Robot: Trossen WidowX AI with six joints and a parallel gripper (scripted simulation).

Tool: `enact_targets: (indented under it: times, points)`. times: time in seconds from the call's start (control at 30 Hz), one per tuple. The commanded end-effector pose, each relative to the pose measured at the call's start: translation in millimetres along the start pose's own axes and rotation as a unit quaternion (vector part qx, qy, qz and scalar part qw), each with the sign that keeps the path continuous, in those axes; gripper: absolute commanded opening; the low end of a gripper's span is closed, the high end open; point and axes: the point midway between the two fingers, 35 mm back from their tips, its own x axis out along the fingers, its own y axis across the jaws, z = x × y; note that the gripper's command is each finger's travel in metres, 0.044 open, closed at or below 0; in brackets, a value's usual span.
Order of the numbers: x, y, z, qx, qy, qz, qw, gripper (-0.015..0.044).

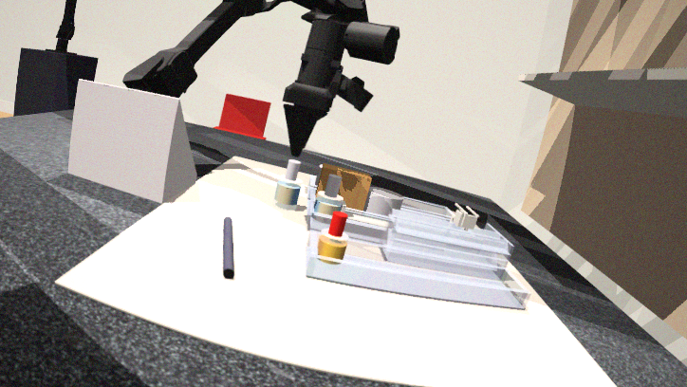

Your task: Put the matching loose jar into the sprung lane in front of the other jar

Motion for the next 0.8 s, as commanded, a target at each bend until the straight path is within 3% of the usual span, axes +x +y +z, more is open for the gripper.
enact_targets:
  times: [0.0, 0.77]
  points:
    - [13.0, 0.3, -1.3, 0.004, 0.003, 0.005, 1.000, 0.0440]
    - [51.1, 1.1, -1.7, 0.004, 0.003, 0.006, 1.000, 0.0440]
